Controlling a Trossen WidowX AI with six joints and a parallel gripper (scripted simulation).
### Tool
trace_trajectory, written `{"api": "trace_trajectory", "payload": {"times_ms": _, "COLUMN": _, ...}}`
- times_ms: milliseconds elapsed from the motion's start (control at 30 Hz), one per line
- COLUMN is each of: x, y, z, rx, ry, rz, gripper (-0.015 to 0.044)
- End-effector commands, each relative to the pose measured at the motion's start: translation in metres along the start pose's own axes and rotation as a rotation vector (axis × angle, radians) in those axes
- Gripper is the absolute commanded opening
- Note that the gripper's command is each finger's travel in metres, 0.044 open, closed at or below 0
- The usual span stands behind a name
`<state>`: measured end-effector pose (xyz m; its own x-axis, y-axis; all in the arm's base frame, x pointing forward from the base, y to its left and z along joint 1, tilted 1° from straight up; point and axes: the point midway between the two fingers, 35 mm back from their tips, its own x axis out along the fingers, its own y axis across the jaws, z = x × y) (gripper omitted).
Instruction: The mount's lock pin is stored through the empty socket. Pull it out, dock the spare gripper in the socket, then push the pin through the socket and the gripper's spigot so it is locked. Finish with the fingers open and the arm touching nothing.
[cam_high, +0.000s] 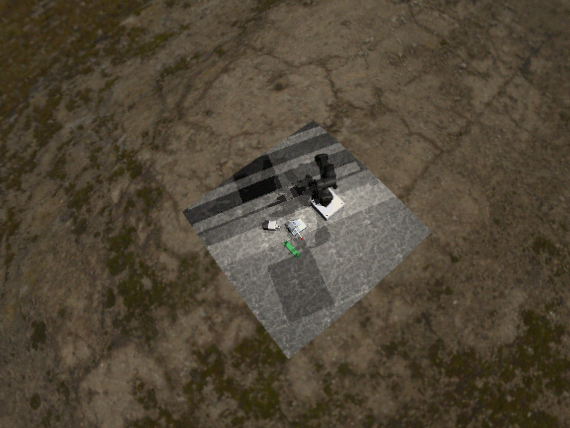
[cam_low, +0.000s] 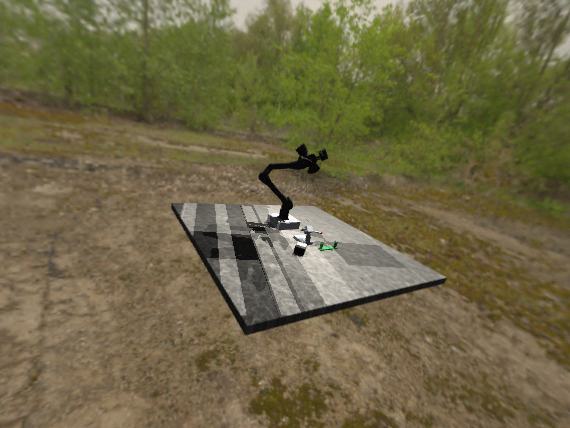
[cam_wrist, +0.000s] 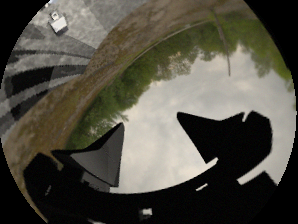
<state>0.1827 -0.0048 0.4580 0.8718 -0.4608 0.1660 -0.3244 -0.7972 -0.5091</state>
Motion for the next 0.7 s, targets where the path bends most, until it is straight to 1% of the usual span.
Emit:
{"api": "trace_trajectory", "payload": {"times_ms": 0, "x": 0.0, "y": -0.001, "z": 0.001, "rx": -0.026, "ry": 0.0, "rz": -0.003, "gripper": 0.0374}}
{"api": "trace_trajectory", "payload": {"times_ms": 33, "x": 0.002, "y": -0.006, "z": 0.003, "rx": -0.103, "ry": 0.001, "rz": -0.012, "gripper": 0.0347}}
{"api": "trace_trajectory", "payload": {"times_ms": 100, "x": 0.007, "y": -0.02, "z": 0.012, "rx": -0.385, "ry": 0.001, "rz": -0.045, "gripper": 0.03}}
{"api": "trace_trajectory", "payload": {"times_ms": 333, "x": 0.031, "y": -0.062, "z": 0.065, "rx": -1.443, "ry": -0.017, "rz": -0.204, "gripper": 0.03}}
{"api": "trace_trajectory", "payload": {"times_ms": 433, "x": 0.042, "y": -0.071, "z": 0.094, "rx": -1.878, "ry": -0.029, "rz": -0.308, "gripper": 0.03}}
{"api": "trace_trajectory", "payload": {"times_ms": 533, "x": 0.052, "y": -0.073, "z": 0.126, "rx": -2.294, "ry": -0.035, "rz": -0.45, "gripper": 0.03}}
{"api": "trace_trajectory", "payload": {"times_ms": 567, "x": 0.055, "y": -0.073, "z": 0.136, "rx": -2.425, "ry": -0.034, "rz": -0.508, "gripper": 0.03}}
{"api": "trace_trajectory", "payload": {"times_ms": 667, "x": 0.061, "y": -0.07, "z": 0.156, "rx": -2.665, "ry": -0.026, "rz": -0.636, "gripper": 0.03}}
